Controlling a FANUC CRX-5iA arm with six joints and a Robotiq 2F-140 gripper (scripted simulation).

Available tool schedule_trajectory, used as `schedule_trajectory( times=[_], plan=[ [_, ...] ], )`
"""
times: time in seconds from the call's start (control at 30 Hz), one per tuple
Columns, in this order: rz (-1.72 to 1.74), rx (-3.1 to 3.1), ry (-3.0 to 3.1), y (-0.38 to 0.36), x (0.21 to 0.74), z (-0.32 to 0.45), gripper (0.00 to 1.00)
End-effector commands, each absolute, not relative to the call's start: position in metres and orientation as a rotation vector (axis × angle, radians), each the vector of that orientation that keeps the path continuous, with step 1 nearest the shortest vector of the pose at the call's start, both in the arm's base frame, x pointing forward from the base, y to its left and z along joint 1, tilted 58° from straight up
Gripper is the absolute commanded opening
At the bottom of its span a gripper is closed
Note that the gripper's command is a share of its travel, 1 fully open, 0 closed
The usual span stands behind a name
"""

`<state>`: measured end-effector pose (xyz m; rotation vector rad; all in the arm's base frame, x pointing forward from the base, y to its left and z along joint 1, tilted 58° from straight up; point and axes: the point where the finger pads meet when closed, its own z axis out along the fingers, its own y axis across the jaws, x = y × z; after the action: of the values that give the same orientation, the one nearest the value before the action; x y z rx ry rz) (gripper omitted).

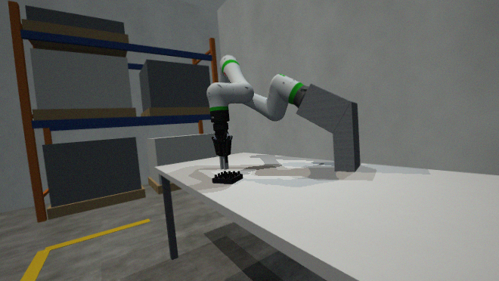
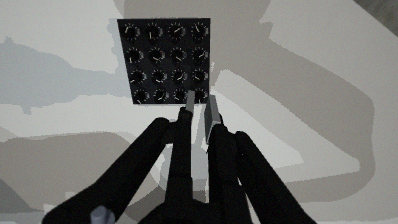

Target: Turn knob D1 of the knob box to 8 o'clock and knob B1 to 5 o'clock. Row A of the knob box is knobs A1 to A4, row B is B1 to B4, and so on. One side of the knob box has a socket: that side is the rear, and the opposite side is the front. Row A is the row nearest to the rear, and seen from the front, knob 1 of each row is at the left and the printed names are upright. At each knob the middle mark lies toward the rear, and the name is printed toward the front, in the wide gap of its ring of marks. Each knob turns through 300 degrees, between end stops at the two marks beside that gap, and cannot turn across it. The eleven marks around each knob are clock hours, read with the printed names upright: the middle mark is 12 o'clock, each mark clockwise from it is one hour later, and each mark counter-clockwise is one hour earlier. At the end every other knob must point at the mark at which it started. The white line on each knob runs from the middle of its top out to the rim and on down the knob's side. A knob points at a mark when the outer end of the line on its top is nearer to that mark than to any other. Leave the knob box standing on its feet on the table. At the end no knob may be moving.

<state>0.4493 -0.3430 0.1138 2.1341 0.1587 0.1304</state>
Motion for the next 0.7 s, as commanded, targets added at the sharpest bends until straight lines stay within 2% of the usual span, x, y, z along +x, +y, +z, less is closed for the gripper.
schedule_trajectory(
  times=[0.0,0.67],
  plan=[
    [0.131,2.134,0.159,-0.3445,0.4498,0.1127,0.12],
    [0.131,2.134,0.159,-0.3461,0.4501,0.1115,0.12]
  ],
)
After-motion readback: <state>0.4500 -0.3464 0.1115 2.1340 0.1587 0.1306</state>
